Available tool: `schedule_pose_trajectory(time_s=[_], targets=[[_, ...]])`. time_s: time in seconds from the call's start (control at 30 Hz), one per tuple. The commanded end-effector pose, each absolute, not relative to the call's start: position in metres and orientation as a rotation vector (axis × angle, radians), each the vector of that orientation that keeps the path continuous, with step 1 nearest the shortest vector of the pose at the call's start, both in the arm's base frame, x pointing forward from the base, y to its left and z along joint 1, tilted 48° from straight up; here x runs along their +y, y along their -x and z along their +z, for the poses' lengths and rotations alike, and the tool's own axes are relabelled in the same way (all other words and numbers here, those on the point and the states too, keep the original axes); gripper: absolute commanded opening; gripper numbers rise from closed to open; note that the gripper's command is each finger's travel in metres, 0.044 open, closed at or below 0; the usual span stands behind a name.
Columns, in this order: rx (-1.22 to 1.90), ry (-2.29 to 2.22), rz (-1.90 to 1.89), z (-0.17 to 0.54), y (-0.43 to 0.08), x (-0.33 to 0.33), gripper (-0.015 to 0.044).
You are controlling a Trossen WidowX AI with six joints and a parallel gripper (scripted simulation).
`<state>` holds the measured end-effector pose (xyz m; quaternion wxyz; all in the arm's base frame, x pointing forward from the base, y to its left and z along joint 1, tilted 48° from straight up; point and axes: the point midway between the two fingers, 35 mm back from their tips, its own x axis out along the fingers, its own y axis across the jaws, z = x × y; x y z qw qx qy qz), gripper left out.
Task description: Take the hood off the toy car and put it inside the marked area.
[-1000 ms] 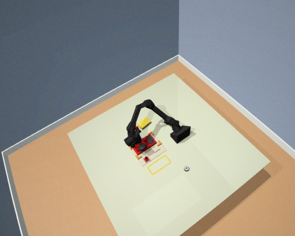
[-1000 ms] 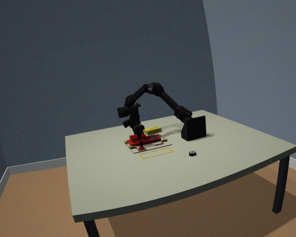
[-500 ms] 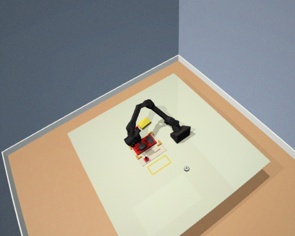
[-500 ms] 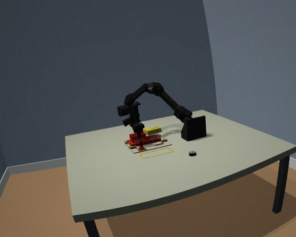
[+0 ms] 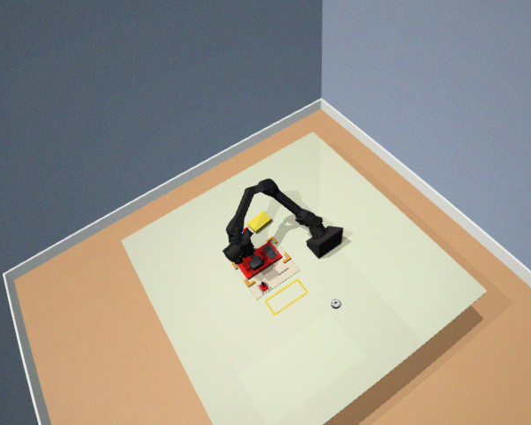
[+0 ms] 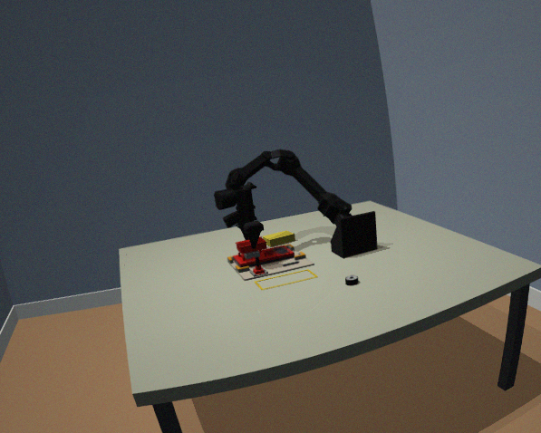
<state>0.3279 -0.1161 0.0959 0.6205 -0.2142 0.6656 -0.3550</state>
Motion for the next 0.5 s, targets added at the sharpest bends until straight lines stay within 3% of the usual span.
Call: schedule_pose_trajectory(time_s=[0.0,0.47], targets=[[1.516,0.485,-0.812,0.106,-0.334,-0.105,0.0],[1.521,0.502,-0.792,0.102,-0.341,-0.073,0.0]])
